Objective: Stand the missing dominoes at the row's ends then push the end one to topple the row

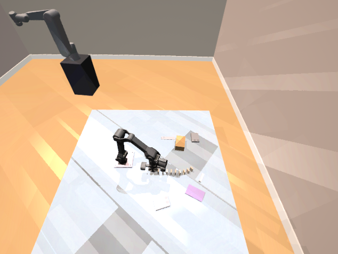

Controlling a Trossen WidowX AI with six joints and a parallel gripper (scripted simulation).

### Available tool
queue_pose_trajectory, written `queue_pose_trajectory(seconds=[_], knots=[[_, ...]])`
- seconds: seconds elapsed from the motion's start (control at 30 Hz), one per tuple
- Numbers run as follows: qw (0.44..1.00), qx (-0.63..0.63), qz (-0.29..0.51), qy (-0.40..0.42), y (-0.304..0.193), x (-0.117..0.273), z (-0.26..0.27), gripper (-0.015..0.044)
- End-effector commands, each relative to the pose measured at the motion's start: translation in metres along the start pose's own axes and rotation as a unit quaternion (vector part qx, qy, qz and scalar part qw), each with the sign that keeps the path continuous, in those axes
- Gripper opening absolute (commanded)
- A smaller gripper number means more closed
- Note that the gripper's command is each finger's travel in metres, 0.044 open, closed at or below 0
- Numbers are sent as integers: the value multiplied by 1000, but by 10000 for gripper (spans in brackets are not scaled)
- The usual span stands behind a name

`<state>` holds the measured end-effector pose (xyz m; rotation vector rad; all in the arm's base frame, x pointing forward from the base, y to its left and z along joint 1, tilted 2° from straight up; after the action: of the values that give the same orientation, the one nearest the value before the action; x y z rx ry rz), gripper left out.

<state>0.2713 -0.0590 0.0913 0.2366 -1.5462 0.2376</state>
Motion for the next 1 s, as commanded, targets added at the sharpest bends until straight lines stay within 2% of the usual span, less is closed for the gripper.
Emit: queue_pose_trajectory(seconds=[0.0,0.63,0.73,0.87,0.97], knots=[[1000,1,0,-2,-2,-1,-6,0],[1000,-2,2,-3,-8,2,-29,0],[999,-48,0,4,-10,17,-33,0],[1000,-9,-1,-2,-12,53,-52,0],[1000,1,0,-4,-12,60,-56,0]])
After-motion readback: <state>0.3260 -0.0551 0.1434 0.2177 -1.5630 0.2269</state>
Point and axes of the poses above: the point midway between the two fingers, 35 mm back from their tips, its own x axis back along the fingers, its own z axis across the jaws, y = z × x, the point moved 6 cm from there along x, back along the fingers, and after that the axes turned 14 degrees about x, right-handed, at the moved point
